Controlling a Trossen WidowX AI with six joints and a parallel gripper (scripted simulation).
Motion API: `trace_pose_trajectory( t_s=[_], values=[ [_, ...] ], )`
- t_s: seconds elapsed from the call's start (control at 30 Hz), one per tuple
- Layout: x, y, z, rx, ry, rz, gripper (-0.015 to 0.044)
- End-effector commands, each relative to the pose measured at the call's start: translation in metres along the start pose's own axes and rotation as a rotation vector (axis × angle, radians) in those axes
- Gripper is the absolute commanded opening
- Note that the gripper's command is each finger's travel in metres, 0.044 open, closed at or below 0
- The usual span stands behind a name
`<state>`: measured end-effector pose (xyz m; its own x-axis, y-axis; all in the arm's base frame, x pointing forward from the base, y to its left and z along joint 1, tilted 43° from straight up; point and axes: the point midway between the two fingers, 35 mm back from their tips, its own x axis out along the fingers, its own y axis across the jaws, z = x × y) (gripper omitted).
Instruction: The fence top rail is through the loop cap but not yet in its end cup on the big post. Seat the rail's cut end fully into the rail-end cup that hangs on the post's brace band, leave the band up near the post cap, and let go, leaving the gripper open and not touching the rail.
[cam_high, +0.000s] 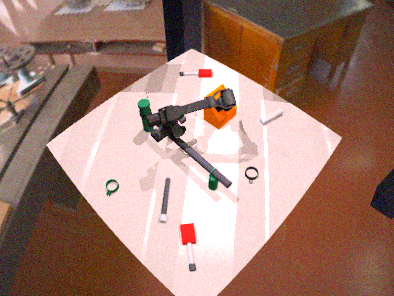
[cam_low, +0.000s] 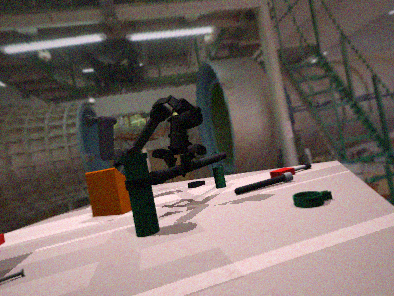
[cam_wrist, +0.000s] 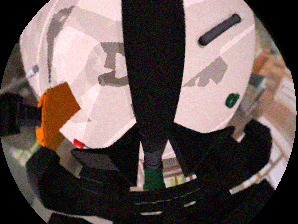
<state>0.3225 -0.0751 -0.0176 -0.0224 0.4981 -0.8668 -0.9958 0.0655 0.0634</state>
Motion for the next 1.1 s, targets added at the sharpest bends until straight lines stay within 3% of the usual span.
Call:
trace_pose_trajectory(
  t_s=[0.0, 0.33, 0.57, 0.73, 1.07],
  values=[
    [0.000, 0.000, 0.000, 0.000, 0.000, 0.000, 0.0184],
    [-0.032, 0.000, 0.019, 0.000, 0.000, 0.000, 0.0440],
    [-0.050, 0.002, 0.026, -0.004, 0.001, 0.000, 0.0440],
    [-0.090, 0.006, 0.027, -0.004, 0.001, 0.001, 0.0440],
    [-0.092, 0.006, 0.027, -0.004, 0.001, 0.001, 0.0440]
  ],
)
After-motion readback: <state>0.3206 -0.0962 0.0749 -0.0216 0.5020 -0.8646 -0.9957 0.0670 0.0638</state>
